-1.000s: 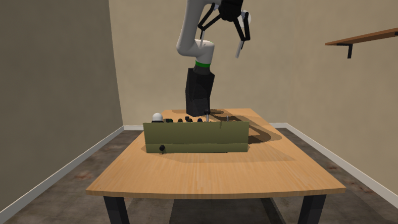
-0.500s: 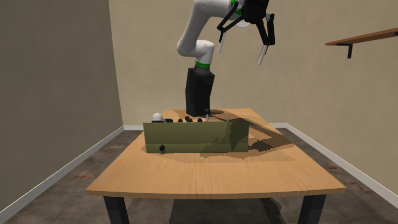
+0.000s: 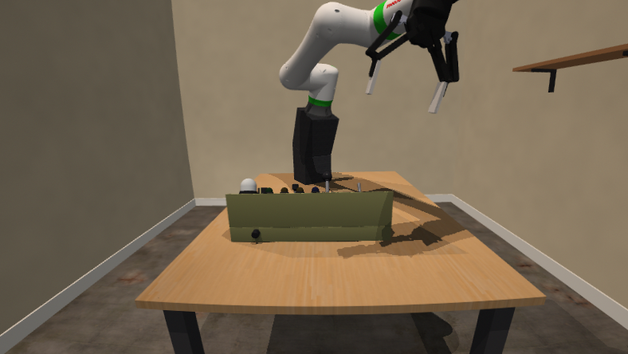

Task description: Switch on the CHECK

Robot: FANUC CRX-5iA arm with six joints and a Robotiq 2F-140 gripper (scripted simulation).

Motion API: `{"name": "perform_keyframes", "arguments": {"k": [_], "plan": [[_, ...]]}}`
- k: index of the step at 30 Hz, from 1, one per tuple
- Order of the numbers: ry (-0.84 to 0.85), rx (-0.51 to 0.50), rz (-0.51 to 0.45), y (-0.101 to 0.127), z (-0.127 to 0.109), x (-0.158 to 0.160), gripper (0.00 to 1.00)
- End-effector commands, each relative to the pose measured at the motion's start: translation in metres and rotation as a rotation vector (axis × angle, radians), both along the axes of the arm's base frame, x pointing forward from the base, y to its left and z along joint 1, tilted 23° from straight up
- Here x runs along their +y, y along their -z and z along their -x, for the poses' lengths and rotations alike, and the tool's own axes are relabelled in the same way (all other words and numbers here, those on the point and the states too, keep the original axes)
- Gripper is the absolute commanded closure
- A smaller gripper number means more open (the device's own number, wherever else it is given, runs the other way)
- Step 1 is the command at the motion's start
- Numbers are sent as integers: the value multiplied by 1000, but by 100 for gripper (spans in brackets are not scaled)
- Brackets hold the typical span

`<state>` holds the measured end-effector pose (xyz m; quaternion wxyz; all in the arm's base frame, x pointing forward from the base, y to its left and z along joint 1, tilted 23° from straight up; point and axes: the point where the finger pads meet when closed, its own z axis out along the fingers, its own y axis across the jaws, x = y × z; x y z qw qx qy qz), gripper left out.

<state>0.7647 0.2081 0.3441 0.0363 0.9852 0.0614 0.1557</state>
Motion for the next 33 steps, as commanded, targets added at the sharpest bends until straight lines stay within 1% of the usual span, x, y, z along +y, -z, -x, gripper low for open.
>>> {"name": "perform_keyframes", "arguments": {"k": [1,16,18,33], "plan": [[-2,-11,0,2,-4,10,0],[-2,-11,0,2,-4,10,0],[-8,-49,-4,11,-10,34,0],[-8,-49,-4,11,-10,34,0]]}}
